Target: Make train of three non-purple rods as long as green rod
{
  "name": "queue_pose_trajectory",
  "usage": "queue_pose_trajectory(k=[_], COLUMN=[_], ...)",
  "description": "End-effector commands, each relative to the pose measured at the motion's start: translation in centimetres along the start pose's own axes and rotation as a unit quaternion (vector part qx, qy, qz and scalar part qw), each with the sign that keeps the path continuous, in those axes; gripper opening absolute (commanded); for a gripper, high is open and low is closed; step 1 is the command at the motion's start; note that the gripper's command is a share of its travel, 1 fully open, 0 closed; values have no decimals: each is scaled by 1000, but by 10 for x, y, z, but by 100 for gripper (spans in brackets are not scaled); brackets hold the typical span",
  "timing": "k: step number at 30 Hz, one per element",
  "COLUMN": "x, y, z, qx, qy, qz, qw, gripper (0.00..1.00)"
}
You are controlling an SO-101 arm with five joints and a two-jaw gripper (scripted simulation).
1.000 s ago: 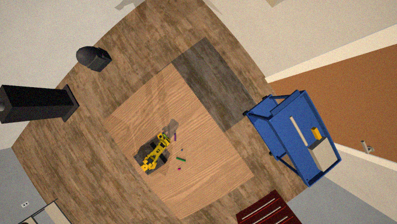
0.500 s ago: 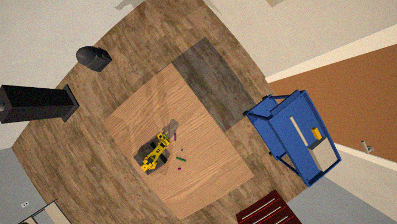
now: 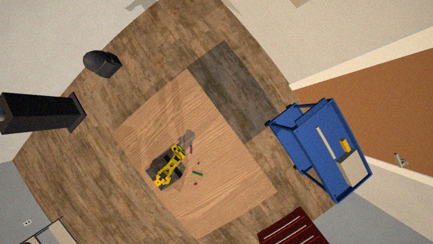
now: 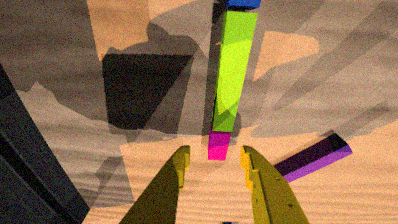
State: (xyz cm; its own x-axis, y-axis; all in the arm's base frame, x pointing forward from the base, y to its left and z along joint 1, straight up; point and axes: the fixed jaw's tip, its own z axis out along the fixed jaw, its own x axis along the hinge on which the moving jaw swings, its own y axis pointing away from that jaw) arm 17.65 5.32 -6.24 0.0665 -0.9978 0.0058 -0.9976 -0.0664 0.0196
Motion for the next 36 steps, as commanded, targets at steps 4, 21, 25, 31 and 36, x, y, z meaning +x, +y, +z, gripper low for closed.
queue_pose_trajectory(k=[4, 21, 25, 31, 36], x=[-1, -1, -1, -1, -1], y=[3, 3, 3, 2, 2], z=[-7, -14, -16, -25, -32], qx=[-3, -3, -3, -3, -3], qy=[0, 0, 0, 0, 0], qz=[1, 1, 1, 1, 1], qw=[1000, 1000, 1000, 1000, 1000], gripper=[17, 17, 17, 17, 17])
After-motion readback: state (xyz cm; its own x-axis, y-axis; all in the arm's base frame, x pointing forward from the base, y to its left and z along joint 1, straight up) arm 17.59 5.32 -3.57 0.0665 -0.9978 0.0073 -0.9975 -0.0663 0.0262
